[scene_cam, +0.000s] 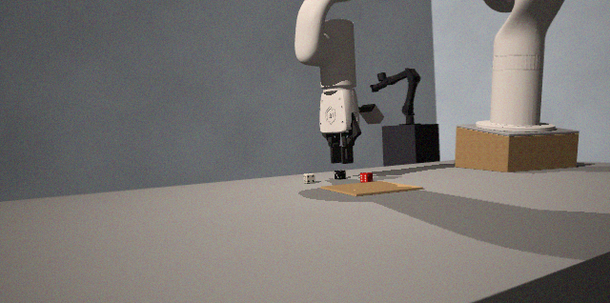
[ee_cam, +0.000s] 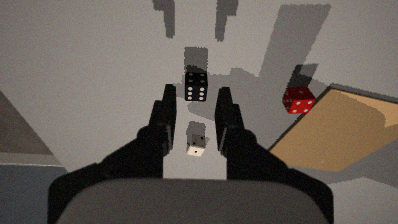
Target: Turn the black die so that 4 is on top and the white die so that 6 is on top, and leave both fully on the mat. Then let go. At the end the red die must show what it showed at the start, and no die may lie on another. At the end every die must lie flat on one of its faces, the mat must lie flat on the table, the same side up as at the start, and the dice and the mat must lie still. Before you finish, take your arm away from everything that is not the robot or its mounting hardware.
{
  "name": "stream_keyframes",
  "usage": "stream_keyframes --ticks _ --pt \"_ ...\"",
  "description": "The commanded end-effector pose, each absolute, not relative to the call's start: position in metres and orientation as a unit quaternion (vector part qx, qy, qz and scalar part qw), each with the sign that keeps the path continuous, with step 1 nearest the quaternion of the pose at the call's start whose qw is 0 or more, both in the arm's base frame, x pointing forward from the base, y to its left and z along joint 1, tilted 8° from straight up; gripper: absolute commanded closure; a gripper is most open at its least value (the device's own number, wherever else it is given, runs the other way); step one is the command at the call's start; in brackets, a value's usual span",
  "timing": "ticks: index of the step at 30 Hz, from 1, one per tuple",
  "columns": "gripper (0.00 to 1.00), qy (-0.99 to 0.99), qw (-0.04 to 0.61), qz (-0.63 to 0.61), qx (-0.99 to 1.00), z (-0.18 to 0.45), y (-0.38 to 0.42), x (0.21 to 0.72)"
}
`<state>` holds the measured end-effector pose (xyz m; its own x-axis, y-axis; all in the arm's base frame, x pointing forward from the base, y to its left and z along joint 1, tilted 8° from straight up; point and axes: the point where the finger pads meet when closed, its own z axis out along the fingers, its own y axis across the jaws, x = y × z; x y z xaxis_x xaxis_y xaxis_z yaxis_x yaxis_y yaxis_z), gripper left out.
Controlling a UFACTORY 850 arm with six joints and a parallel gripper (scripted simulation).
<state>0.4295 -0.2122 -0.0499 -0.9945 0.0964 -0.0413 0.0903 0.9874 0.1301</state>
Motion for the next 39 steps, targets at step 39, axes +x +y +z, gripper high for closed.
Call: stream_keyframes --ticks 39 --pt "0.64 0.997 0.026 0.064 0.047 -0.0605 -0.2112 0.4308"
